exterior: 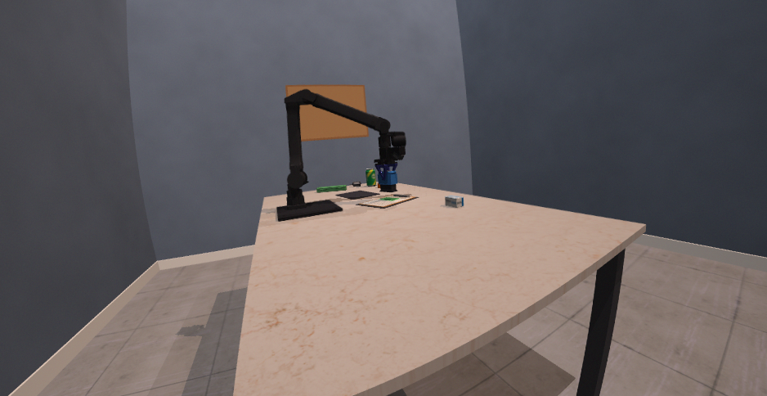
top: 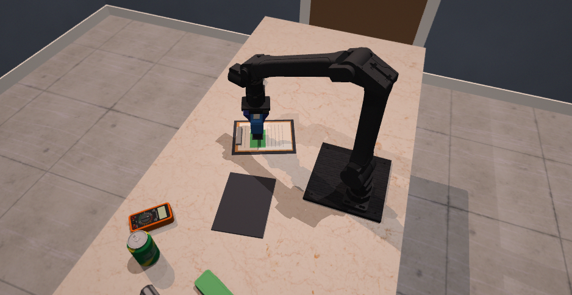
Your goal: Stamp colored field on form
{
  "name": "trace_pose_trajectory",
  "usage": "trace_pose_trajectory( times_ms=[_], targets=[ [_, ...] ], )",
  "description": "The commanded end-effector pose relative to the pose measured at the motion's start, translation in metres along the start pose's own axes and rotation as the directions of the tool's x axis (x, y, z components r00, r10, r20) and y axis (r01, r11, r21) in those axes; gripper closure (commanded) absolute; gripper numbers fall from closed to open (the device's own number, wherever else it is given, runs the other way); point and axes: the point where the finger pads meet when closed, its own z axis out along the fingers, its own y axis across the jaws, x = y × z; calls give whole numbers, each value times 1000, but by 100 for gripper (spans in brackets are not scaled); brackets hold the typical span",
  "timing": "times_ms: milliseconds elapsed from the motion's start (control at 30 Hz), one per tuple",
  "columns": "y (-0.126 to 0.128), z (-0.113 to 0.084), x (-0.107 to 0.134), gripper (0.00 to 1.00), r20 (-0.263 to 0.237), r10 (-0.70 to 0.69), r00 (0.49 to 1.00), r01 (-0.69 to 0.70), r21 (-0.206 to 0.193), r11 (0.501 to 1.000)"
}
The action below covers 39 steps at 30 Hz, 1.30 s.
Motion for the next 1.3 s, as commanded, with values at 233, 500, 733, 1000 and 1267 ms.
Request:
trace_pose_trajectory(
  times_ms=[233, 500, 733, 1000, 1267],
  targets=[
    [5, 19, -2, 73, 4, -4, 1000, 4, -5, 1000],
    [11, 22, -3, 73, 26, -3, 1000, 4, -33, 999],
    [8, 39, -2, 73, 7, 1, 1000, -1, -9, 1000],
    [12, 25, -5, 73, 27, 1, 1000, 0, -34, 999],
    [9, 26, 1, 73, 27, -1, 1000, 2, -35, 999]
  ],
)
